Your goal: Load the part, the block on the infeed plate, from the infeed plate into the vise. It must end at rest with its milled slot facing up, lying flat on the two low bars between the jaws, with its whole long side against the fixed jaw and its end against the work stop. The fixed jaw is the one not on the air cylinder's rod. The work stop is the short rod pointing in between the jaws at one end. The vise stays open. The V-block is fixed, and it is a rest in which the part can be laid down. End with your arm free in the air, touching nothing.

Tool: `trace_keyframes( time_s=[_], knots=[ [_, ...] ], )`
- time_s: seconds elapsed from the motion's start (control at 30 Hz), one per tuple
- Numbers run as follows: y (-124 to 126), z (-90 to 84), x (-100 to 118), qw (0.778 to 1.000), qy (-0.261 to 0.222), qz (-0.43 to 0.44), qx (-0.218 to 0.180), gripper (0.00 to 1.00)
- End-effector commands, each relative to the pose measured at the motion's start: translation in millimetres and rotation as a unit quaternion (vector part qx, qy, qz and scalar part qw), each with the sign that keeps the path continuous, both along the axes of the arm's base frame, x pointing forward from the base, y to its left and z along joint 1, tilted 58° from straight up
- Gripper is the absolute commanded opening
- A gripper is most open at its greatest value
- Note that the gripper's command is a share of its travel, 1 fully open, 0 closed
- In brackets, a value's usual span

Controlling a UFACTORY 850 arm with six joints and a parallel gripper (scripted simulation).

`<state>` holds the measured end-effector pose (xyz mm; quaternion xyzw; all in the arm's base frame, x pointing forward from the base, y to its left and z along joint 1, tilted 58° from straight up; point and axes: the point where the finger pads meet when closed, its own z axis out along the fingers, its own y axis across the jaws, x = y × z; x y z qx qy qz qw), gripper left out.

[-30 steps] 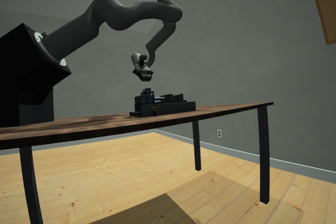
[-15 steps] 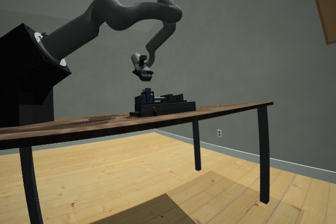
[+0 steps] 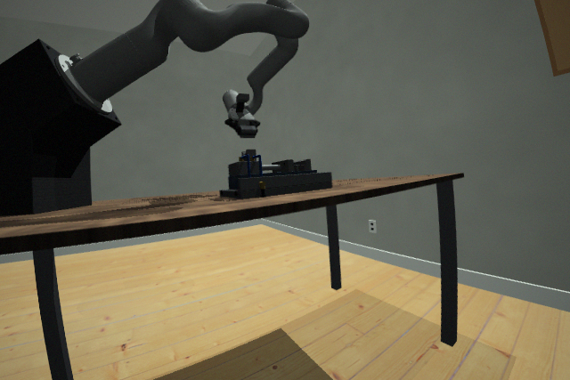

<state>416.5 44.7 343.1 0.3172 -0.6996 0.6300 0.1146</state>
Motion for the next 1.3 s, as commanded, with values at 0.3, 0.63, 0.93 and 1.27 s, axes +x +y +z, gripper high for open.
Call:
trace_keyframes(
  time_s=[0.3,0.63,0.93,1.27],
  knots=[
    [0,-0.2,1,1.0,0.0,0.0,0.0,0.0],
    [-2,-1.9,3,1.0,0.0,0.0,0.0,0.0],
    [-4,-4.1,6,1.0,0.0,0.0,0.0,0.0],
    [-7,-8.4,12,1.0,0.0,0.0,0.0,0.0]
  ],
)
